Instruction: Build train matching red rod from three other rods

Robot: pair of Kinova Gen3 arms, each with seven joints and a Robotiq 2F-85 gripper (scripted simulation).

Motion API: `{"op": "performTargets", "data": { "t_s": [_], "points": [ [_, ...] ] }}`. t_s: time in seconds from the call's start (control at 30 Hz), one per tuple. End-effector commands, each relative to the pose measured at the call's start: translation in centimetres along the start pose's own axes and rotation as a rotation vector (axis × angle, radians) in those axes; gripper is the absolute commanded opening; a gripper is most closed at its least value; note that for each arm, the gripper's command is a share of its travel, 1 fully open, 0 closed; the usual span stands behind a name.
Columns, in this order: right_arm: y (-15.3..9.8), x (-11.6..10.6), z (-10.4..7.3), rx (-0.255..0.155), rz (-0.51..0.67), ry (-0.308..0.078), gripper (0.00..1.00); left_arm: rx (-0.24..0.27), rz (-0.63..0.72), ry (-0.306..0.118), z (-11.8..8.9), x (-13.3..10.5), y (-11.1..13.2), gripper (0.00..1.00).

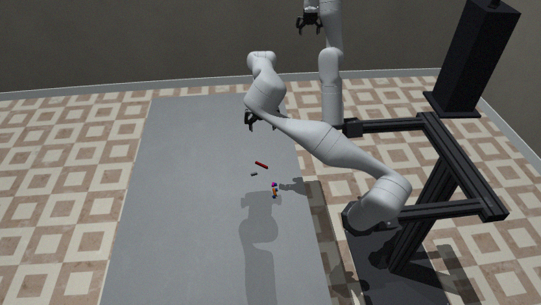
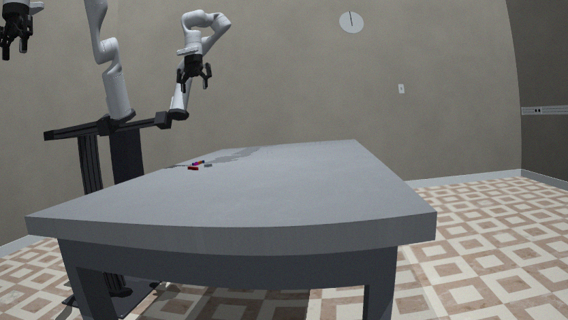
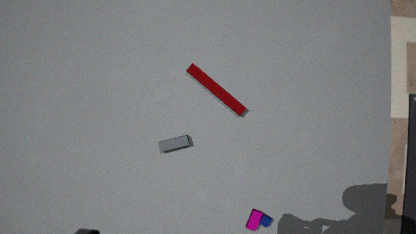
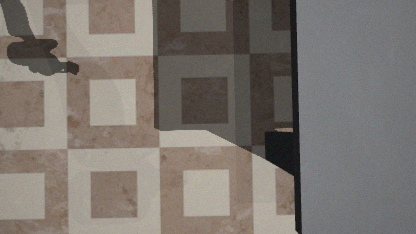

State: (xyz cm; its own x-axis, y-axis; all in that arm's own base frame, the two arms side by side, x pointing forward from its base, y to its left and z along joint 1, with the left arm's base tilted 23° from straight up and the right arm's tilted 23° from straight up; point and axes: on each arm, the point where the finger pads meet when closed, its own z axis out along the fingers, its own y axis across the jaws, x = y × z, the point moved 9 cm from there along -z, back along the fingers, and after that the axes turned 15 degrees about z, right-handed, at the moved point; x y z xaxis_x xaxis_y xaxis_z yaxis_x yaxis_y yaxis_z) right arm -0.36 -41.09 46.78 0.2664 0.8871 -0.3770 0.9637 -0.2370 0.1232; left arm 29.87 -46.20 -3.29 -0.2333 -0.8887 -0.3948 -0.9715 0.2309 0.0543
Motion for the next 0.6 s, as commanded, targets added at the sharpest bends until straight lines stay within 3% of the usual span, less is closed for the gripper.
{"op": "performTargets", "data": {
  "t_s": [0.0,0.27,0.57],
  "points": [
    [0.0,0.0,-0.1,-0.001,0.000,-0.001,1.000,0.004,-0.011,0.001,0.1,0.0,0.1,1.000],
    [0.0,0.0,-0.1,-0.001,0.000,-0.001,1.000,0.017,-0.063,0.000,1.1,-0.3,0.5,1.000],
    [0.0,0.0,-0.1,-0.001,0.000,-0.001,1.000,0.043,-0.218,0.003,4.2,-1.5,2.1,1.000]
  ]
}}
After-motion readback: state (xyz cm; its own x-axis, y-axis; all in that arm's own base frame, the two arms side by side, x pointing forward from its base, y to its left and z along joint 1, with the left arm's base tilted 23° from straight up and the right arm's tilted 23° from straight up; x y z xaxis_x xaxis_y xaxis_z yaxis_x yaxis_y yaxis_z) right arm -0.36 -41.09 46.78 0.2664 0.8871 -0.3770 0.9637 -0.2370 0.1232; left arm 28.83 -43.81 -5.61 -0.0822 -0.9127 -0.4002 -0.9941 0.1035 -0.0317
